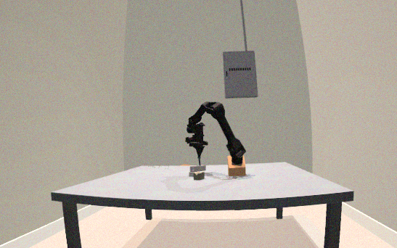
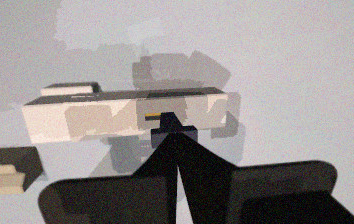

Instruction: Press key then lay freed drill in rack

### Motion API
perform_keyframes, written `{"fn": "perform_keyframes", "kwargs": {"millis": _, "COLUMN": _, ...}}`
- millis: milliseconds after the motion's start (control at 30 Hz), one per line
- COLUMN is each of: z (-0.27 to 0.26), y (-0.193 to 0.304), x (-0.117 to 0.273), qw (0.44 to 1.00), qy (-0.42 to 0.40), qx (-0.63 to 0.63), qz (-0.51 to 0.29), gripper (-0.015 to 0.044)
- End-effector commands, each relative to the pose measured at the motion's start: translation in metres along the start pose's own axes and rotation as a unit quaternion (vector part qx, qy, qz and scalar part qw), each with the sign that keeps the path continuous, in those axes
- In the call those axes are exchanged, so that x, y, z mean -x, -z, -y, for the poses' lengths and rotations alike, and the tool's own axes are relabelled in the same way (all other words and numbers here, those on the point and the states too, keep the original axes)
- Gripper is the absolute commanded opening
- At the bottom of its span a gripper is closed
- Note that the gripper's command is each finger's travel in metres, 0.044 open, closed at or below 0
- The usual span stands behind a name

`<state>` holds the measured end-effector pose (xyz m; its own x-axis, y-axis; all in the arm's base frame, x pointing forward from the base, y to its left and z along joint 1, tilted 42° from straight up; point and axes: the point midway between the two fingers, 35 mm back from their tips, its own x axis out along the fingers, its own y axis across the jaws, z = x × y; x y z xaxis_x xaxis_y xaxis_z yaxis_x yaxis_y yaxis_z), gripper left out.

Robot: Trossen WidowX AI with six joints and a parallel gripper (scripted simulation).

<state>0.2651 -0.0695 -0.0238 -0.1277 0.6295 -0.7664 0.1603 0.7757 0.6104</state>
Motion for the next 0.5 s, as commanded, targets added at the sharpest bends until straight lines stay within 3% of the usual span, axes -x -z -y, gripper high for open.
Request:
{"fn": "perform_keyframes", "kwargs": {"millis": 0, "z": -0.0015, "y": 0.0021, "x": -0.0091, "qw": 1.0, "qy": -0.004, "qx": -0.001, "qz": -0.008, "gripper": 0.0}}
{"fn": "perform_keyframes", "kwargs": {"millis": 467, "z": -0.0026, "y": 0.0052, "x": -0.0135, "qw": 1.0, "qy": -0.004, "qx": -0.001, "qz": -0.008, "gripper": 0.0}}
